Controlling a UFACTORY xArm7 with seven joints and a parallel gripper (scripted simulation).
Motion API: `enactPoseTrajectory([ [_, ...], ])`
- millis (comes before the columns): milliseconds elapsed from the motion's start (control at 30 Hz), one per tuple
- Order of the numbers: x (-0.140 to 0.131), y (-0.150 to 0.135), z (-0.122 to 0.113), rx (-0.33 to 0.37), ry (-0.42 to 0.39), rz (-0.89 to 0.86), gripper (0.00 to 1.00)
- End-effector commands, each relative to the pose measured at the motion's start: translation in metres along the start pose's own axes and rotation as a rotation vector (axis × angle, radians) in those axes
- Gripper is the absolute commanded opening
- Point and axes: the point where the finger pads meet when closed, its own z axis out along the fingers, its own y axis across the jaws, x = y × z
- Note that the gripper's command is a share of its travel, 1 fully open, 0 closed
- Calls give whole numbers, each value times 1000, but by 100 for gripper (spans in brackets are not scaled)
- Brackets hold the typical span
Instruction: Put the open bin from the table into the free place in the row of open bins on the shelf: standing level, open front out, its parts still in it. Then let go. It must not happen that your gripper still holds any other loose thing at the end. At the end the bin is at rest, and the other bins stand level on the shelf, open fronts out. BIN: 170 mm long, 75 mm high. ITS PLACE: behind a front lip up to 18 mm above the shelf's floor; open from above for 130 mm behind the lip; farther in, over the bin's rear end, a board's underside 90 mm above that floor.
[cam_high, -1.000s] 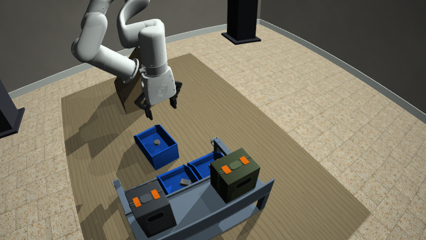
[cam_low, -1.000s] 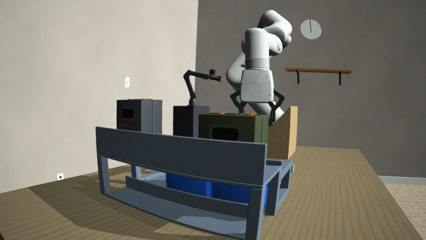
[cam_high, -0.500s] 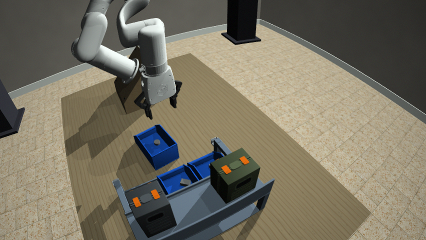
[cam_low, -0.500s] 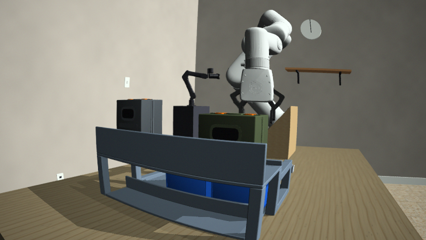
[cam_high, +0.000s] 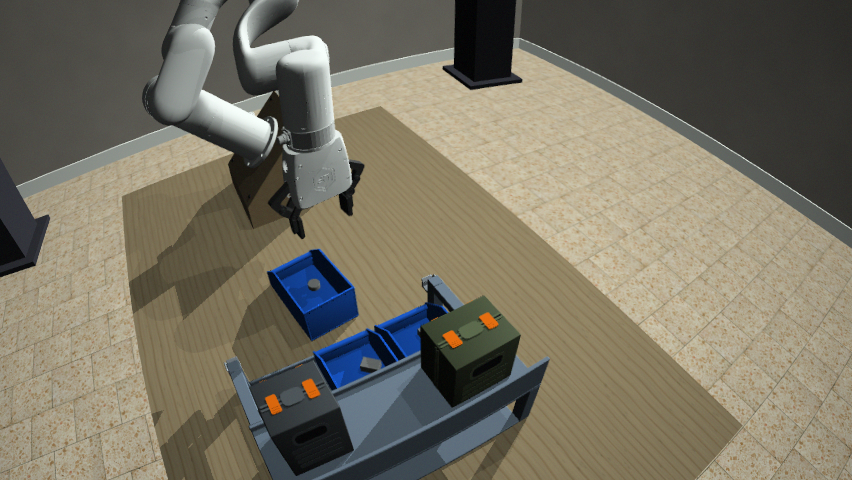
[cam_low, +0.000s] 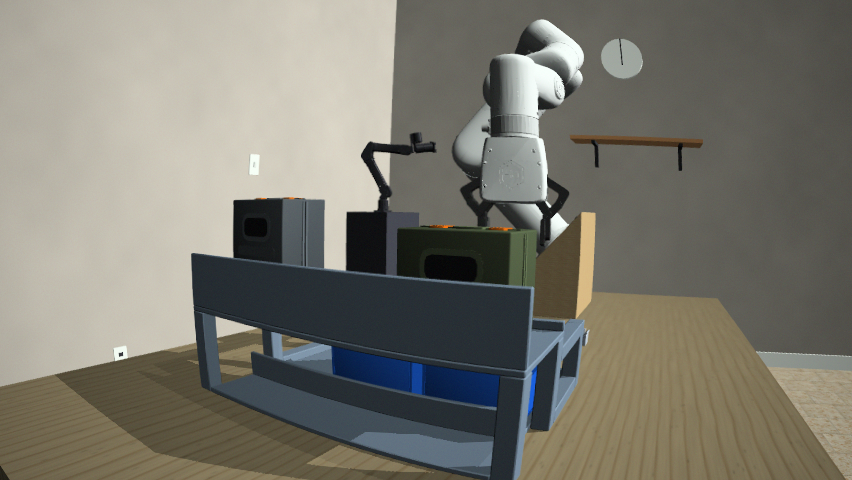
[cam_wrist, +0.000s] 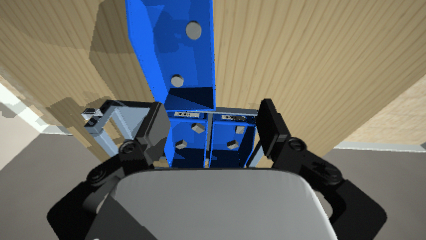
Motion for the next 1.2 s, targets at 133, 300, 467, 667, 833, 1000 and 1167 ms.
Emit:
enactPoseTrajectory([
  [133, -1, 0, -2, -1, -4, 0, 100],
  [300, -1, 0, -2, -1, -4, 0, 100],
  [467, -1, 0, -2, -1, -4, 0, 28],
  [667, -1, 0, -2, -1, -4, 0, 28],
  [833, -1, 0, -2, -1, -4, 0, 28],
  [1000, -1, 0, -2, -1, -4, 0, 28],
  [1167, -1, 0, -2, -1, -4, 0, 28],
])
